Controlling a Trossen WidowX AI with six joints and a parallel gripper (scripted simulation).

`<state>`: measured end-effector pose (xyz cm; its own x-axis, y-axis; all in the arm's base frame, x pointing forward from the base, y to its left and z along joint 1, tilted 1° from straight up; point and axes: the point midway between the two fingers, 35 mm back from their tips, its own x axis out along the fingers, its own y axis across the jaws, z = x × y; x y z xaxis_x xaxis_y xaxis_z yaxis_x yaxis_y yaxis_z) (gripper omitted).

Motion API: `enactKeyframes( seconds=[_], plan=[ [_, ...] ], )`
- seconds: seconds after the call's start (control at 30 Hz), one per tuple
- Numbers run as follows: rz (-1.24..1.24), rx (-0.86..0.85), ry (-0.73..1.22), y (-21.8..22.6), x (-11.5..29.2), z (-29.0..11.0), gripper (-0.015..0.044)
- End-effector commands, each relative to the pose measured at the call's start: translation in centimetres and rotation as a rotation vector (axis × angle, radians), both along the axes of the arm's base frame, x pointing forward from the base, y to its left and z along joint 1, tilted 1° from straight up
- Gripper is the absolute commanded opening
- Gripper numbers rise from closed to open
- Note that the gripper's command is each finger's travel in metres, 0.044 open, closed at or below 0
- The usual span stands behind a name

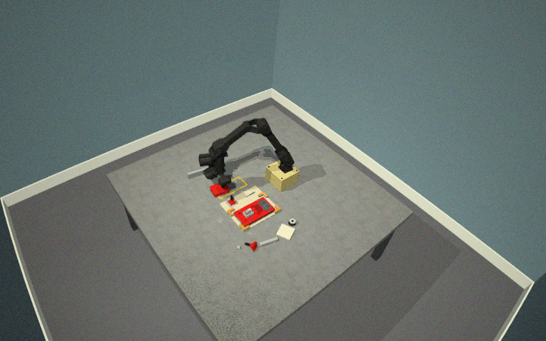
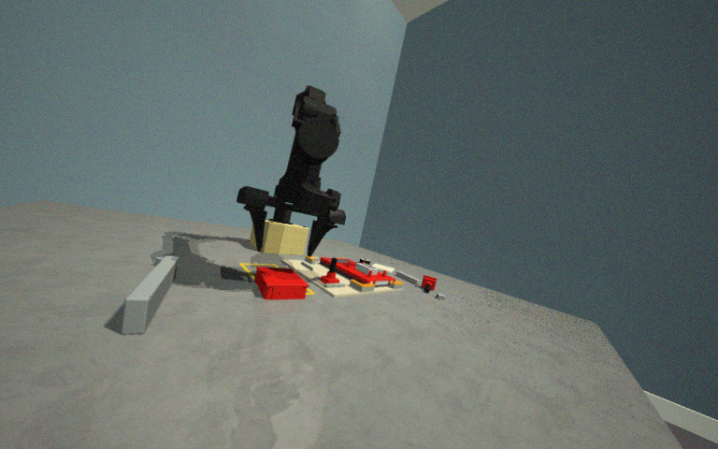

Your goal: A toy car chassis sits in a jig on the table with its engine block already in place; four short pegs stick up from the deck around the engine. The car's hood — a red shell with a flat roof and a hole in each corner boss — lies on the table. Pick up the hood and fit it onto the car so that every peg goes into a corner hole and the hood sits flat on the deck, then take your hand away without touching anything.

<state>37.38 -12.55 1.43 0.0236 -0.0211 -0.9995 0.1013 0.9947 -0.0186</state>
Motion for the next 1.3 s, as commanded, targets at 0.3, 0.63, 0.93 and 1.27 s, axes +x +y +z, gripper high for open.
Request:
enactKeyframes(
  seconds=[0.3, 0.63, 0.93, 1.27],
  plan=[
    [0.004, 0.006, 0.002, 0.1, 0.0, -1.2, 0.044],
    [0.004, 0.006, 0.002, 0.0, 0.0, -2.0, 0.044],
    [0.004, 0.006, 0.002, 0.0, 0.0, -2.6, 0.044],
    [0.004, 0.006, 0.002, 0.0, 0.0, -3.4, 0.044]
  ],
)
